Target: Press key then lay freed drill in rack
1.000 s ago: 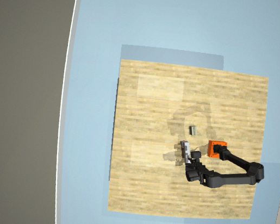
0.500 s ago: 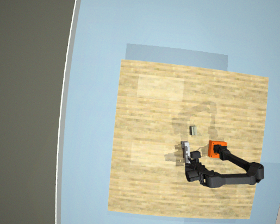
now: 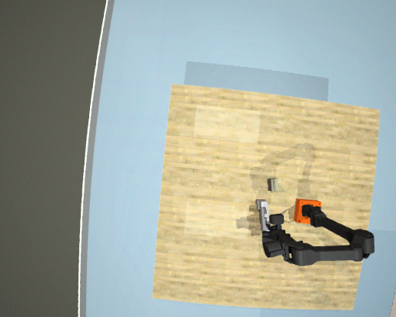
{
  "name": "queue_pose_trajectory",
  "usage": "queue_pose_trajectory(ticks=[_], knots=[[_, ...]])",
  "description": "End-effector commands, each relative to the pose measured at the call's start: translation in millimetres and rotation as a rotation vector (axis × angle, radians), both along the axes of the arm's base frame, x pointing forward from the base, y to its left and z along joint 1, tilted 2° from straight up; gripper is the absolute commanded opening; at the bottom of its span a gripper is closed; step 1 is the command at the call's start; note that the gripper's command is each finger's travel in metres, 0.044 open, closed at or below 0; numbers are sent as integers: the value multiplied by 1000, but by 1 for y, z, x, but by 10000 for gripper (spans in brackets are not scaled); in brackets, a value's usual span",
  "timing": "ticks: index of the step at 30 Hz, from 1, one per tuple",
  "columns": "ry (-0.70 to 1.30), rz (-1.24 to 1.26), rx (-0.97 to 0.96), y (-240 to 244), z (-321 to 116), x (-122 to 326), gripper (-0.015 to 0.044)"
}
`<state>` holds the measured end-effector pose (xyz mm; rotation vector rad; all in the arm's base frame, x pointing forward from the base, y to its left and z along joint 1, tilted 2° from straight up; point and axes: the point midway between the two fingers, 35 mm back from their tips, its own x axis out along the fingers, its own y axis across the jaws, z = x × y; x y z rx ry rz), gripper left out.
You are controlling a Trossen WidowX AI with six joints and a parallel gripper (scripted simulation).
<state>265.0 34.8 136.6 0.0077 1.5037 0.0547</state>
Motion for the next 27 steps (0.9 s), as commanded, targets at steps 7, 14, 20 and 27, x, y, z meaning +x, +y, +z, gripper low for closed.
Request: queue_pose_trajectory(ticks=[7, 14, 20, 27], knots=[[47, -1, 1, 2, -16, -8, 0], [47, -1, 2, 2, -18, -8, 0], [47, -1, 2, 2, -20, -8, 0], [47, -1, 2, 3, -22, -9, 0]])
